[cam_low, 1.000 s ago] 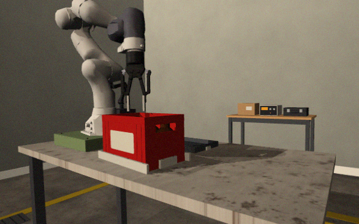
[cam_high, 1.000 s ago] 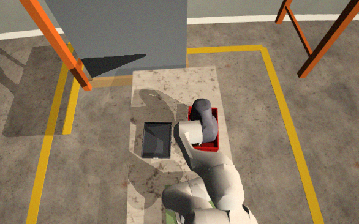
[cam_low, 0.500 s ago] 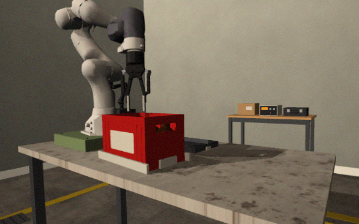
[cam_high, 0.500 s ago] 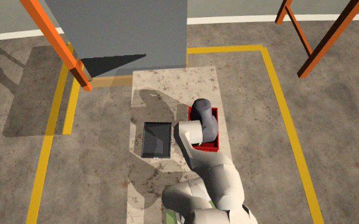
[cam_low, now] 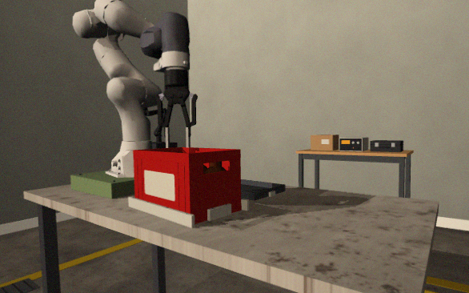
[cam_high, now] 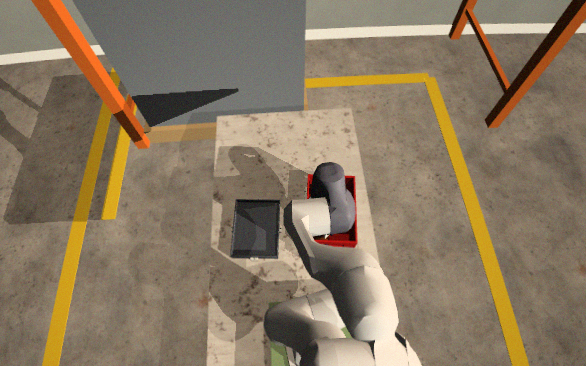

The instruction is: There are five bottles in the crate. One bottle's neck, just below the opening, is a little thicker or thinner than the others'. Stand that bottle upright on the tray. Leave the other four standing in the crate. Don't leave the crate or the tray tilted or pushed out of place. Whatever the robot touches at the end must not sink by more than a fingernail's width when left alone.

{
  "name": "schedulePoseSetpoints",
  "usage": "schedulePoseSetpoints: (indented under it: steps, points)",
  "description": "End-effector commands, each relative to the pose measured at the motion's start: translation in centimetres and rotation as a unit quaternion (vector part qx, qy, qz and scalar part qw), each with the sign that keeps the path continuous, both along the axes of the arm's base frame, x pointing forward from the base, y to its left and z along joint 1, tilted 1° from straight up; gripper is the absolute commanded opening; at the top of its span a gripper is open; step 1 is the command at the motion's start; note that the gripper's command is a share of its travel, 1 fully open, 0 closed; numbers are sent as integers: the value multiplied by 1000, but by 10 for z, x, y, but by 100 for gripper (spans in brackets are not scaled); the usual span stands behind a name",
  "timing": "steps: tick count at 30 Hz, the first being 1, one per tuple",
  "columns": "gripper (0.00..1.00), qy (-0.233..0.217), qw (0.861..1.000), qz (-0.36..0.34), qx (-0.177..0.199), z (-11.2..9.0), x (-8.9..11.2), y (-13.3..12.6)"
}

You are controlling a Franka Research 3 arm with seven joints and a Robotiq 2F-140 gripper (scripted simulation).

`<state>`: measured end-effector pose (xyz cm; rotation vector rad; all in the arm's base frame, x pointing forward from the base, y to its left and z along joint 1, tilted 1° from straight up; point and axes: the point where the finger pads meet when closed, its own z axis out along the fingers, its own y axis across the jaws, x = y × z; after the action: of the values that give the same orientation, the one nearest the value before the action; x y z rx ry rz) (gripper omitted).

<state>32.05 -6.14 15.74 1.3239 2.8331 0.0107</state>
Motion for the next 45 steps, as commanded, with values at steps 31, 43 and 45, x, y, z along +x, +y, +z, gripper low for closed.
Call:
schedulePoseSetpoints:
  steps: [31,43,45]
  points:
    - [44,-2,1000,-1,-1,-33,2,-1]
    - [44,-2,1000,-1,-1,-36,2,-1]
    - [44,-2,1000,-1,-1,-36,2,-1]
